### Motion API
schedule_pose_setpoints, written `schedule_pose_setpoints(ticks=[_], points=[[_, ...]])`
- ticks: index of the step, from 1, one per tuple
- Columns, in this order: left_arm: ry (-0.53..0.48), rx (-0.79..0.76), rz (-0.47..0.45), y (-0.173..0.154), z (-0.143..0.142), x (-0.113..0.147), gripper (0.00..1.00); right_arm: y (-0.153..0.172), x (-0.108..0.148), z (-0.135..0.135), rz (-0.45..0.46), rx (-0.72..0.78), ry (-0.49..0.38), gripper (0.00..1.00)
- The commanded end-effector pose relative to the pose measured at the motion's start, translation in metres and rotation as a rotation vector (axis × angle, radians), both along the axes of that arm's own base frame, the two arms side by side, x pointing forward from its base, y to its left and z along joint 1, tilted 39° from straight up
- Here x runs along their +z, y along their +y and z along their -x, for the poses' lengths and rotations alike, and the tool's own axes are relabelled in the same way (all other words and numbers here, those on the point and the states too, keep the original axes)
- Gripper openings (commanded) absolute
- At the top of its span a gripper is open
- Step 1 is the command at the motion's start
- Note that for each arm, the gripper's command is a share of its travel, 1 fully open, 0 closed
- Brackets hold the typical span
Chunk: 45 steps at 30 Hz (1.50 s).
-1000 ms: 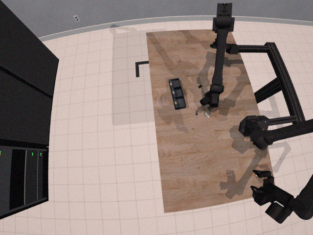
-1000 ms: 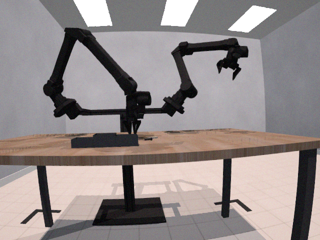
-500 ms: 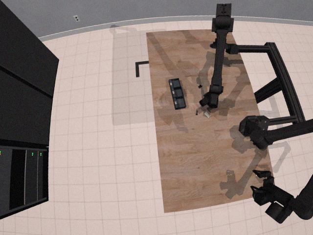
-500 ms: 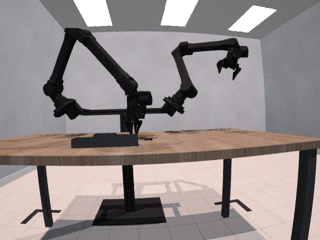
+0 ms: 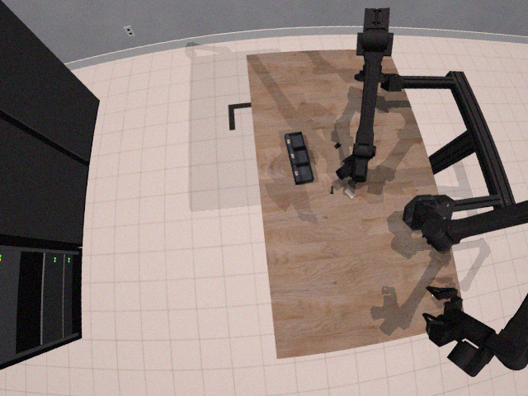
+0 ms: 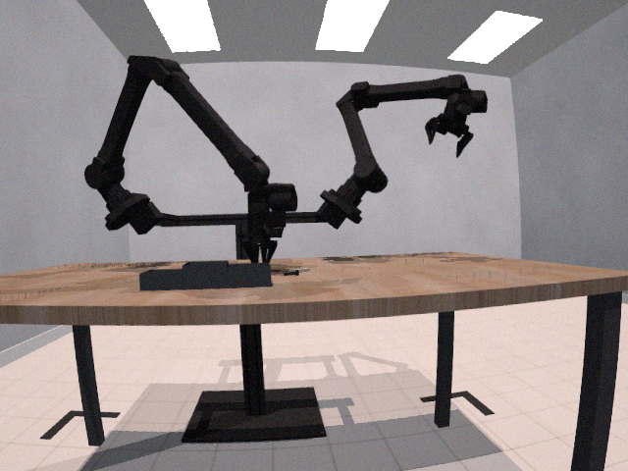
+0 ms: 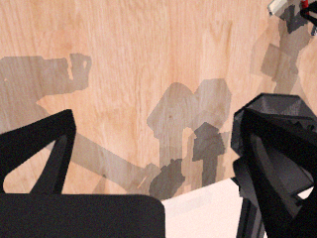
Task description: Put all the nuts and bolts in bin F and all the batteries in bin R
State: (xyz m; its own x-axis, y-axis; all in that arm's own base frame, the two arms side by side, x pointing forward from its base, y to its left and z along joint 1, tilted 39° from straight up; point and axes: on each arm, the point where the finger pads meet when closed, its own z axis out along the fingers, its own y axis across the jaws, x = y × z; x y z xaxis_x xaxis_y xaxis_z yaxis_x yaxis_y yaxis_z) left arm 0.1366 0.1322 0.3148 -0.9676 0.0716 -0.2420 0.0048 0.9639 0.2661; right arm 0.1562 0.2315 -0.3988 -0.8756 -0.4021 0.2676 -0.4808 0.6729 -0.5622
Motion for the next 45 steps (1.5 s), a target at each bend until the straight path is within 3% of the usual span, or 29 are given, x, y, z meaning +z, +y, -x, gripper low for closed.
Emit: schedule_pose_setpoints(ticks=[1, 8, 9, 33, 40, 42, 45], points=[[-0.044, 0.009, -0.04, 0.002, 0.001, 0.025, 1.0, 0.013, -0.009, -0.006, -0.018, 0.013, -0.002, 0.28], [-0.044, 0.009, -0.04, 0.002, 0.001, 0.025, 1.0, 0.014, -0.002, -0.006, -0.023, 0.006, -0.009, 0.28], [-0.044, 0.009, -0.04, 0.002, 0.001, 0.025, 1.0, 0.014, -0.002, -0.006, -0.023, 0.006, -0.009, 0.09], [-0.044, 0.009, -0.04, 0.002, 0.001, 0.025, 1.0, 0.011, -0.01, -0.008, -0.014, 0.008, -0.001, 0.09], [-0.044, 0.009, -0.04, 0.002, 0.001, 0.025, 1.0, 0.014, -0.003, -0.006, -0.023, 0.006, -0.009, 0.09], [-0.044, 0.009, -0.04, 0.002, 0.001, 0.025, 1.0, 0.04, 0.009, -0.01, -0.051, 0.016, -0.023, 0.09], [-0.044, 0.009, -0.04, 0.002, 0.001, 0.025, 1.0, 0.039, 0.018, -0.006, -0.04, 0.01, -0.019, 0.09]])
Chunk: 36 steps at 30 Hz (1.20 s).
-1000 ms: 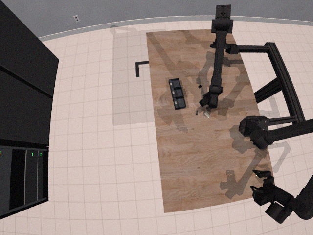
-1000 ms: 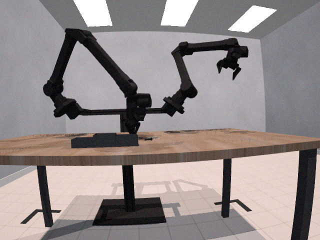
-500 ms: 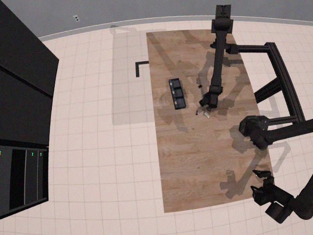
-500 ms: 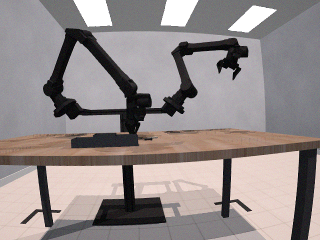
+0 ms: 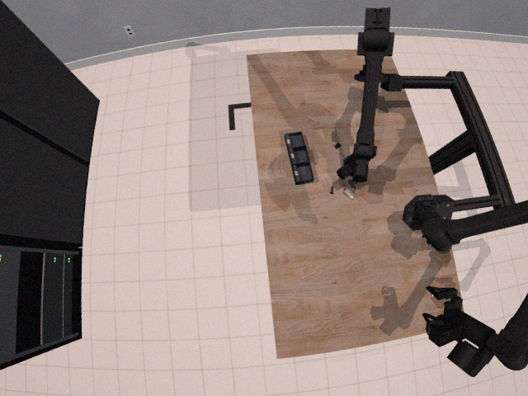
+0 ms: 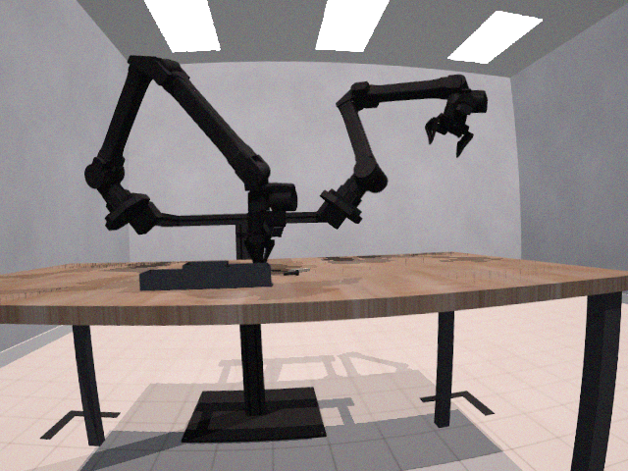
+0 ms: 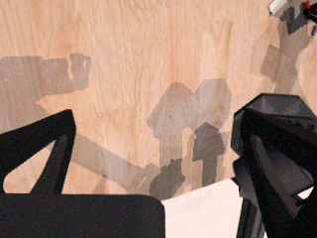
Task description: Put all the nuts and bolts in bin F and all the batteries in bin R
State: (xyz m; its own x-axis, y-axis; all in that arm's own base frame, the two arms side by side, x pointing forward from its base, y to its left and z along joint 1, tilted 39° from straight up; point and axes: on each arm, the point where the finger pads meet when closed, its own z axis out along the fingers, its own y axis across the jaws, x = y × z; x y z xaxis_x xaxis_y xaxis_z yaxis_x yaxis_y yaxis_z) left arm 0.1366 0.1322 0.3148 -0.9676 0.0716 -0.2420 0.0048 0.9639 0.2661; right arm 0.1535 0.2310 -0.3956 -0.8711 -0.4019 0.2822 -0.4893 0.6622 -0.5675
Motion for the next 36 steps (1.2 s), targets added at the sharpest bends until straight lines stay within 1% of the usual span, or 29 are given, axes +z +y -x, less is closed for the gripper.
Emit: schedule_pose_setpoints(ticks=[1, 3, 5, 6, 9, 15, 18, 19, 20, 30, 31, 36], points=[[-0.044, 0.009, -0.04, 0.002, 0.001, 0.025, 1.0, 0.039, 0.018, -0.007, -0.052, 0.005, -0.028, 0.09], [-0.044, 0.009, -0.04, 0.002, 0.001, 0.025, 1.0, 0.04, 0.024, -0.006, -0.047, 0.006, -0.026, 0.09], [-0.044, 0.009, -0.04, 0.002, 0.001, 0.025, 1.0, 0.04, 0.024, -0.006, -0.047, 0.006, -0.026, 0.09], [-0.044, 0.009, -0.04, 0.002, 0.001, 0.025, 1.0, 0.038, 0.026, -0.012, -0.045, -0.018, -0.026, 0.09], [-0.044, 0.009, -0.04, 0.002, 0.001, 0.025, 1.0, 0.046, 0.035, -0.004, -0.044, 0.005, -0.024, 0.09], [-0.044, 0.009, -0.04, 0.002, 0.001, 0.025, 1.0, 0.064, 0.05, -0.004, -0.053, 0.005, -0.027, 0.09], [-0.044, 0.009, -0.04, 0.002, 0.001, 0.025, 1.0, 0.062, 0.051, -0.013, -0.056, -0.019, -0.03, 0.09], [-0.044, 0.009, -0.04, 0.002, 0.001, 0.025, 1.0, 0.063, 0.051, -0.013, -0.057, -0.017, -0.031, 0.09], [-0.044, 0.009, -0.04, 0.002, 0.001, 0.025, 1.0, 0.054, 0.043, -0.006, -0.041, 0.001, -0.019, 0.09], [-0.044, 0.009, -0.04, 0.002, 0.001, 0.025, 1.0, 0.054, 0.043, -0.006, -0.041, 0.001, -0.019, 0.09], [-0.044, 0.009, -0.04, 0.002, 0.001, 0.025, 1.0, 0.078, 0.053, -0.009, -0.072, 0.002, -0.034, 0.09], [-0.044, 0.009, -0.04, 0.002, 0.001, 0.025, 1.0, 0.08, 0.056, -0.014, -0.075, -0.009, -0.037, 0.09]])
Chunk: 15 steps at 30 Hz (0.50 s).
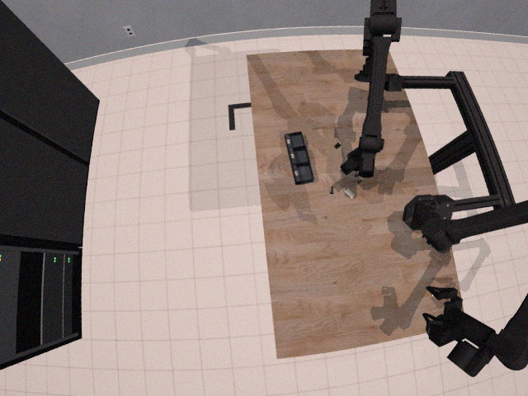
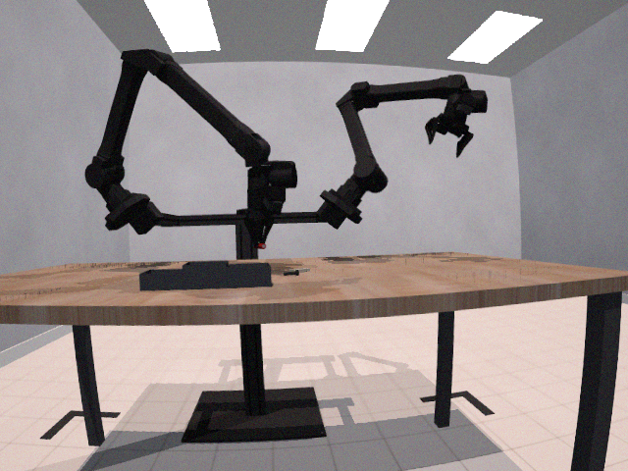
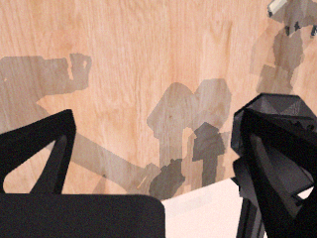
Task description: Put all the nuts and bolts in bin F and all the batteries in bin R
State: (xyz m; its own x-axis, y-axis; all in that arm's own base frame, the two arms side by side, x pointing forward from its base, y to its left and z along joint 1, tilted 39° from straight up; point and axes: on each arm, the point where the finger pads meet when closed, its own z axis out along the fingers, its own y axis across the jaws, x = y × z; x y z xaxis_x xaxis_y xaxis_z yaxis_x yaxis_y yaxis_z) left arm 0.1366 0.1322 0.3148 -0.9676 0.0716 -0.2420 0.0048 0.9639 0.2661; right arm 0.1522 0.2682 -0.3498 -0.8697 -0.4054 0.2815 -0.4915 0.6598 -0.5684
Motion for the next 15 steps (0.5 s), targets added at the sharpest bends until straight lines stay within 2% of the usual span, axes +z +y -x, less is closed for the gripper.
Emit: schedule_pose_setpoints(ticks=[1, 7, 8, 15], points=[[-0.044, 0.009, -0.04, 0.002, 0.001, 0.025, 1.0, 0.043, 0.011, -0.016, -0.077, -0.013, -0.036, 0.09], [-0.044, 0.009, -0.04, 0.002, 0.001, 0.025, 1.0, 0.044, 0.011, -0.016, -0.078, -0.013, -0.037, 0.09], [-0.044, 0.009, -0.04, 0.002, 0.001, 0.025, 1.0, 0.017, 0.014, -0.017, -0.046, -0.007, -0.017, 0.09], [-0.044, 0.009, -0.04, 0.002, 0.001, 0.025, 1.0, -0.003, 0.03, -0.052, -0.048, -0.008, -0.021, 0.09]])
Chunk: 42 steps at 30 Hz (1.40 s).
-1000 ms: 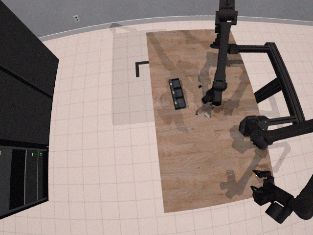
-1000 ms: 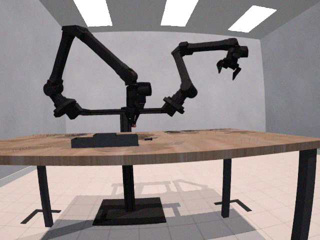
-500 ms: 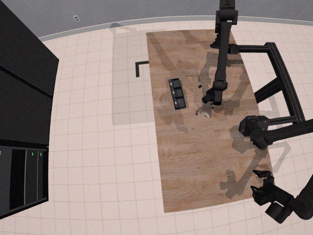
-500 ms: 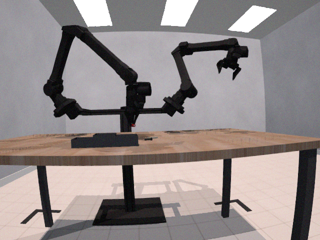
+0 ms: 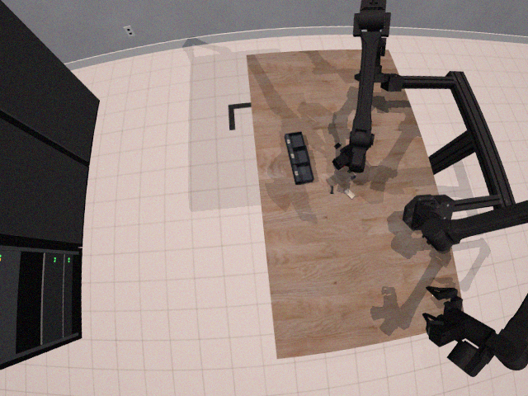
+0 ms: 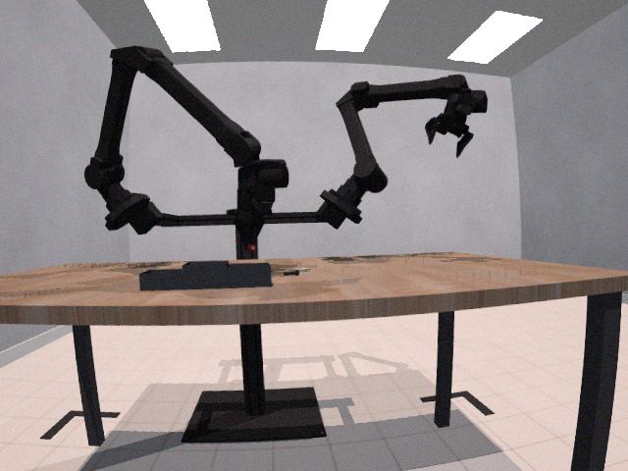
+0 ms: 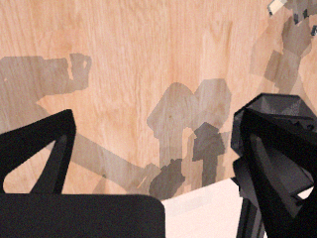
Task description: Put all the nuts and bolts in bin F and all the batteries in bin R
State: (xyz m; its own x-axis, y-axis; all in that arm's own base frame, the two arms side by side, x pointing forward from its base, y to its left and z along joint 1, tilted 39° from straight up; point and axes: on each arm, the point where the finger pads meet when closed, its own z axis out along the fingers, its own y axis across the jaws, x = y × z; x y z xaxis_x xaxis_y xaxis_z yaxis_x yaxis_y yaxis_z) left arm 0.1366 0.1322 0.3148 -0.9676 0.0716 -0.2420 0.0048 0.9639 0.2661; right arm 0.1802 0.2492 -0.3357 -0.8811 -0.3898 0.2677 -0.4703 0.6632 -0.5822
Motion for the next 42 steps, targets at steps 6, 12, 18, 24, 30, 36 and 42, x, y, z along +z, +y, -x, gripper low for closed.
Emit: schedule_pose_setpoints(ticks=[6, 12, 18, 24, 30, 36, 42], points=[[-0.044, 0.009, -0.04, 0.002, 0.001, 0.025, 1.0, 0.012, 0.025, -0.042, -0.062, 0.023, -0.009, 0.09], [-0.044, 0.009, -0.04, 0.002, 0.001, 0.025, 1.0, -0.014, 0.04, -0.072, -0.051, 0.008, -0.006, 0.09], [-0.044, 0.009, -0.04, 0.002, 0.001, 0.025, 1.0, -0.032, 0.055, -0.1, -0.048, 0.008, -0.008, 0.09], [-0.044, 0.009, -0.04, 0.002, 0.001, 0.025, 1.0, -0.045, 0.065, -0.119, -0.044, 0.007, -0.007, 0.09], [-0.044, 0.009, -0.04, 0.002, 0.001, 0.025, 1.0, -0.057, 0.081, -0.153, -0.051, 0.007, -0.018, 0.09], [-0.044, 0.009, -0.04, 0.002, 0.001, 0.025, 1.0, -0.067, 0.098, -0.191, -0.042, 0.15, 0.086, 0.09], [-0.044, 0.009, -0.04, 0.002, 0.001, 0.025, 1.0, -0.084, 0.106, -0.203, -0.02, 0.244, 0.176, 0.09]])
